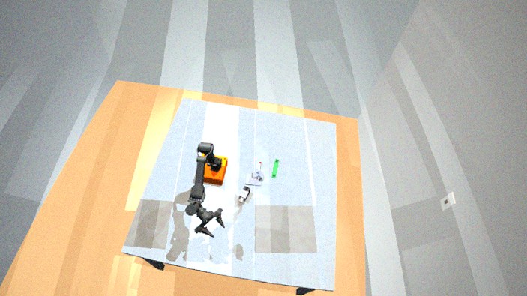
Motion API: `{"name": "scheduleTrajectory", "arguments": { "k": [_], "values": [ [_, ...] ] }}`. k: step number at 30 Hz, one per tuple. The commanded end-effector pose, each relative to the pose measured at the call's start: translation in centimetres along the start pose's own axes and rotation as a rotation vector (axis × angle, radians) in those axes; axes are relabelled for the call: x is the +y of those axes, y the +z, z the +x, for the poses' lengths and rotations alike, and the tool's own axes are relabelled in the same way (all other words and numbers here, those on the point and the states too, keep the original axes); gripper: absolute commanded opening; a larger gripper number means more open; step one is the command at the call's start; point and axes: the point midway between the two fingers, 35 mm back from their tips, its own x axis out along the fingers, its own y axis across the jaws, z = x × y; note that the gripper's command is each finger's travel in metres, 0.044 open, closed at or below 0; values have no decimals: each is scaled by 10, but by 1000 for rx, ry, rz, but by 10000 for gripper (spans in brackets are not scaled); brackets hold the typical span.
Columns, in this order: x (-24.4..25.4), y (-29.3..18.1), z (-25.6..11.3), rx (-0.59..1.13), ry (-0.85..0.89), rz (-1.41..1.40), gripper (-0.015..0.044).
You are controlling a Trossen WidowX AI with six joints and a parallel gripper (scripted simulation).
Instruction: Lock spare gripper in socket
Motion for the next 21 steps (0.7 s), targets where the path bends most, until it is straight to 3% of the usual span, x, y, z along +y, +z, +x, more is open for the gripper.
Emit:
{"name": "scheduleTrajectory", "arguments": {
  "k": [1,4,13,21],
  "values": [
    [-2,1,2,-5,-2,7,374],
    [-32,16,24,-83,-19,109,300],
    [-147,96,79,-409,2,399,300],
    [-243,184,82,-692,138,536,300]
  ]
}}
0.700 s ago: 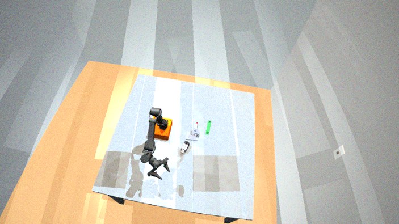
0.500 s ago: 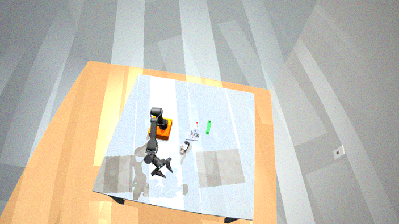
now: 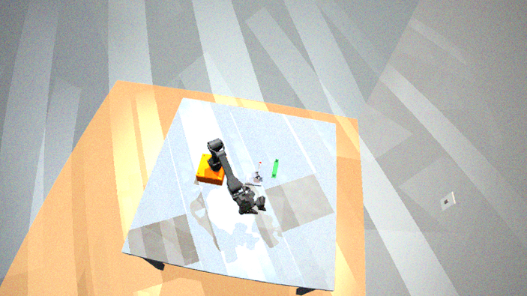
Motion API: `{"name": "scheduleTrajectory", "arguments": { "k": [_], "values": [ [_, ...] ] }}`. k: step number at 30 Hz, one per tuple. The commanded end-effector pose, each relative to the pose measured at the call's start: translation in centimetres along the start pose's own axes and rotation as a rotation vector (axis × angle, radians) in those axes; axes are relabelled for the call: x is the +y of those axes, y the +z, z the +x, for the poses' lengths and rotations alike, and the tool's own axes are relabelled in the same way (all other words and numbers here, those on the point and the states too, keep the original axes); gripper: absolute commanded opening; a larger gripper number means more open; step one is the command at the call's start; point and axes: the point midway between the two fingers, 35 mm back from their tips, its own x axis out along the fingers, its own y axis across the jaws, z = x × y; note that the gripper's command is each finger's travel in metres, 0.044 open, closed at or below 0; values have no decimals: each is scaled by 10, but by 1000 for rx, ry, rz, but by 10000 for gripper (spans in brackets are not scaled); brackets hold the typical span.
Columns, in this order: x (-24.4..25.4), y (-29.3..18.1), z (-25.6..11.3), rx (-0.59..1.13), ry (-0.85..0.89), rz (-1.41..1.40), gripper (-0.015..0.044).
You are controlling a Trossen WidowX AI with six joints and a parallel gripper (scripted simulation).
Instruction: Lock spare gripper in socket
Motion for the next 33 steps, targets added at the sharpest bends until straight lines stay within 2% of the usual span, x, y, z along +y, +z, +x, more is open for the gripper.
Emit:
{"name": "scheduleTrajectory", "arguments": {
  "k": [1,6,11,22,25,33],
  "values": [
    [-24,64,24,-124,109,85,300],
    [-41,142,37,-231,265,148,300],
    [-46,221,34,-288,446,171,300],
    [-28,360,-25,-206,799,81,300],
    [-22,378,-40,-165,842,47,300],
    [-17,380,-36,-162,844,46,300]
  ]
}}
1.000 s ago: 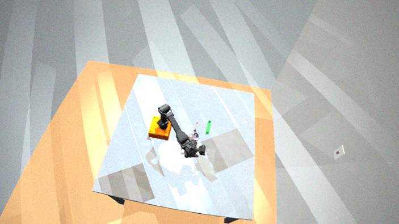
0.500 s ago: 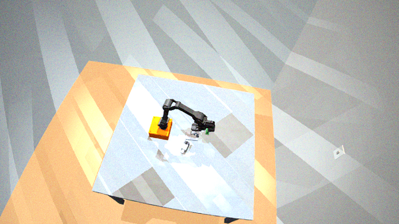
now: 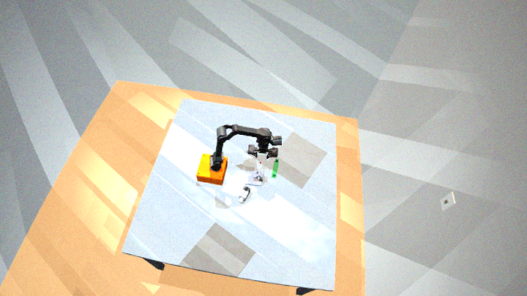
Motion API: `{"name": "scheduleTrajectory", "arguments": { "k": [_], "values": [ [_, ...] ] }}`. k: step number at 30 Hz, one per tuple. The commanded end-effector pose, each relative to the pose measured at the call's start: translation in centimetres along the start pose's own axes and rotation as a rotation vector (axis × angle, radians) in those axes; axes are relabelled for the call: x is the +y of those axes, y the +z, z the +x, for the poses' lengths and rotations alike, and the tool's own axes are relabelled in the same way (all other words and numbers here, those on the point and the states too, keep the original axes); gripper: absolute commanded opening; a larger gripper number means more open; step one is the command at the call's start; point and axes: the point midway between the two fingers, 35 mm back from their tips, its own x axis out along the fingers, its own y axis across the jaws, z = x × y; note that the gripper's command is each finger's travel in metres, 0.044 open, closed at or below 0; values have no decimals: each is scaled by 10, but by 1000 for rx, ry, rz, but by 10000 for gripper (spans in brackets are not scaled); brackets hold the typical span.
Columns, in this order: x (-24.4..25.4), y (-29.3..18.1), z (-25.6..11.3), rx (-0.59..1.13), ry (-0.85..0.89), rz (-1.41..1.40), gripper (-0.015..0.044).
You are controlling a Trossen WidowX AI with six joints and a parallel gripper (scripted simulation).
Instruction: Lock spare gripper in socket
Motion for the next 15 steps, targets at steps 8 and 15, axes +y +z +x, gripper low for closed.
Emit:
{"name": "scheduleTrajectory", "arguments": {
  "k": [8,15],
  "values": [
    [3,2,68,12,4,7,300],
    [3,2,73,12,4,7,300]
  ]
}}
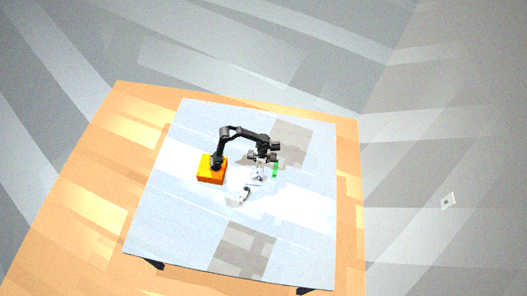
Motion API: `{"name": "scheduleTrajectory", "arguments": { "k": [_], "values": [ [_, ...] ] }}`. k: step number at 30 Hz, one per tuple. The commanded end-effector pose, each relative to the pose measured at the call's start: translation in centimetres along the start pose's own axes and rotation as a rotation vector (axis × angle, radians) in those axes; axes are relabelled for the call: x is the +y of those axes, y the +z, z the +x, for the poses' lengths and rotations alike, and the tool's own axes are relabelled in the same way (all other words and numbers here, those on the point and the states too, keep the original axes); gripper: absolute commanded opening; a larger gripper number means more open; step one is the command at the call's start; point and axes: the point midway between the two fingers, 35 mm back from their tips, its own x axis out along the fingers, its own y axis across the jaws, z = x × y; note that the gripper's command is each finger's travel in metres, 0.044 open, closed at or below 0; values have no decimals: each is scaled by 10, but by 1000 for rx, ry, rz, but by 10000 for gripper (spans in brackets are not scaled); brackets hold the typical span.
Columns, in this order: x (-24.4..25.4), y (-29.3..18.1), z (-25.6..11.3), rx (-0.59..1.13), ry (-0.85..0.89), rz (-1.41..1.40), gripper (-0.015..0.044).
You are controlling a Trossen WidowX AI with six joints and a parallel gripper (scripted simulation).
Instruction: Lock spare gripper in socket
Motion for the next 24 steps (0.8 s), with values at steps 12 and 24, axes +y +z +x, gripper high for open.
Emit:
{"name": "scheduleTrajectory", "arguments": {
  "k": [12,24],
  "values": [
    [1,0,28,4,4,4,300],
    [1,1,48,4,4,4,300]
  ]
}}
